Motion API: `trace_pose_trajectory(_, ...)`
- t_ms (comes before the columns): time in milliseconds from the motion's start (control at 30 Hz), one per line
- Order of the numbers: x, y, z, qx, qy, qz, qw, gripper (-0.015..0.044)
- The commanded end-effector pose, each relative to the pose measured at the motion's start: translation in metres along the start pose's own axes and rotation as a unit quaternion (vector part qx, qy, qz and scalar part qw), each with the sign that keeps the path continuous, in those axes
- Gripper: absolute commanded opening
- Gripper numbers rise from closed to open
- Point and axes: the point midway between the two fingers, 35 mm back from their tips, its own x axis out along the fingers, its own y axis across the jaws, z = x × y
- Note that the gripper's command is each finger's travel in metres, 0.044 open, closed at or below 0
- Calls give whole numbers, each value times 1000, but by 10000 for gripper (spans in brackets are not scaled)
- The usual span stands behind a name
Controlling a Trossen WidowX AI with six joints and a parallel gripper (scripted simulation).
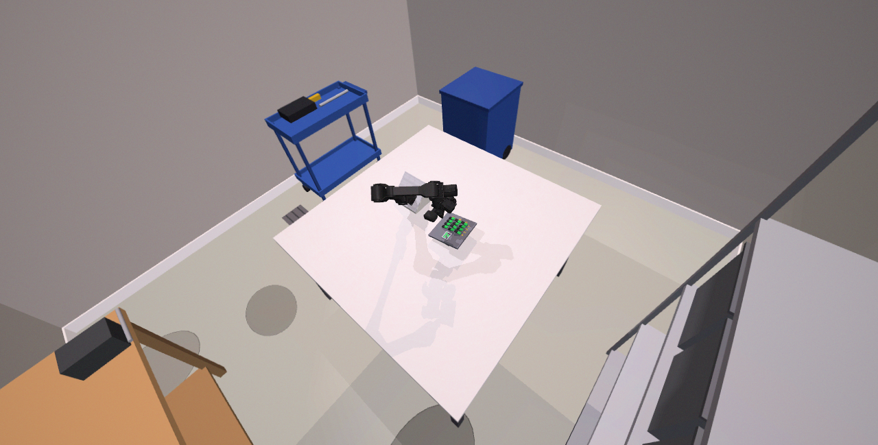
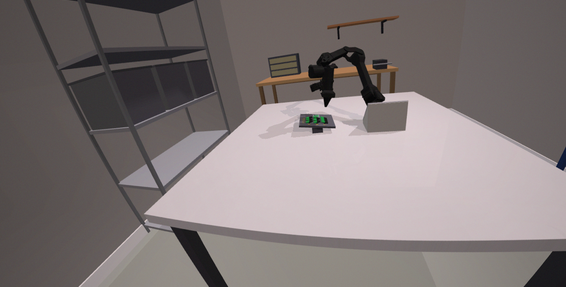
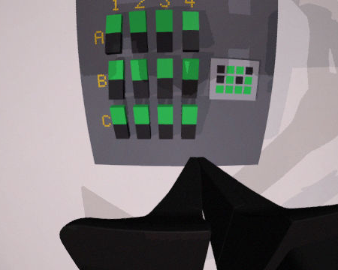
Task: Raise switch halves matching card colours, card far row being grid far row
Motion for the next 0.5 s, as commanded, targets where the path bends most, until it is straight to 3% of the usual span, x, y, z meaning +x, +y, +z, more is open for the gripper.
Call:
trace_pose_trajectory(0,-6,8,13,4,6,0,1000,0)
trace_pose_trajectory(133,-10,30,46,5,5,0,1000,0)
trace_pose_trajectory(467,-10,31,47,5,5,0,1000,0)
